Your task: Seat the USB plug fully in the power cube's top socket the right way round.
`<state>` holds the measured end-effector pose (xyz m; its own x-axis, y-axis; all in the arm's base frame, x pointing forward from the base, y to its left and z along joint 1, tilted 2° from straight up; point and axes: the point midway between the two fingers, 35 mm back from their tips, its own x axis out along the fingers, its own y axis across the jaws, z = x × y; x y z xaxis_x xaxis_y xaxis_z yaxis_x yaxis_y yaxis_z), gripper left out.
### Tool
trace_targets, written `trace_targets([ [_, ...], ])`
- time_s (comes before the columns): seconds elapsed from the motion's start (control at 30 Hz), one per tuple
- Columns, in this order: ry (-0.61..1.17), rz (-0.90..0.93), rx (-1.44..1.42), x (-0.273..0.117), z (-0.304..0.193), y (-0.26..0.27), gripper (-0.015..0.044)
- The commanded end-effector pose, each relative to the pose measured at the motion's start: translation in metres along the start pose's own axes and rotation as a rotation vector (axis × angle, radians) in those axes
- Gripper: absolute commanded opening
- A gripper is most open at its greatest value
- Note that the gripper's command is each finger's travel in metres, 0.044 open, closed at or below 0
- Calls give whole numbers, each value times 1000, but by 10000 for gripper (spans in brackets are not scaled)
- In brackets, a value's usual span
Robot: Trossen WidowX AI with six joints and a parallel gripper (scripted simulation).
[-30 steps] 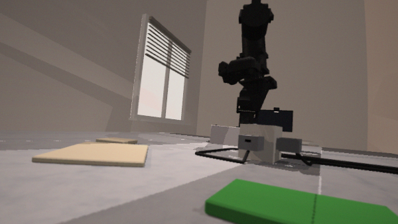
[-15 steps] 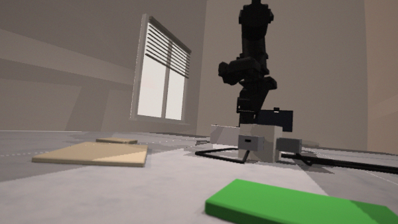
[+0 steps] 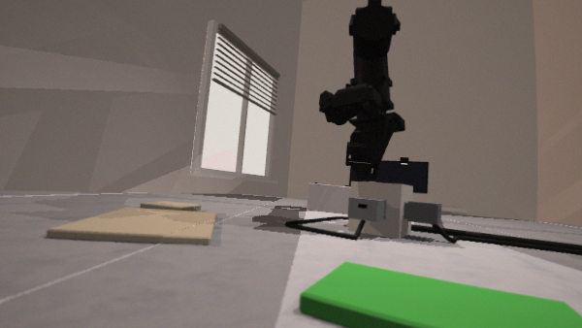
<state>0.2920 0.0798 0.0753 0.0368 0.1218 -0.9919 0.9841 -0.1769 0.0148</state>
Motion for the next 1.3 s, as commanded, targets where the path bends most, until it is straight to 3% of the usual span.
trace_targets([
  [0.0,-4,-10,-1,4,0,-1,0],
  [0.57,-4,-10,-1,4,0,-1,0],
  [0.7,0,0,0,0,0,0,95],
  [1.27,0,0,0,0,0,0,95],
])
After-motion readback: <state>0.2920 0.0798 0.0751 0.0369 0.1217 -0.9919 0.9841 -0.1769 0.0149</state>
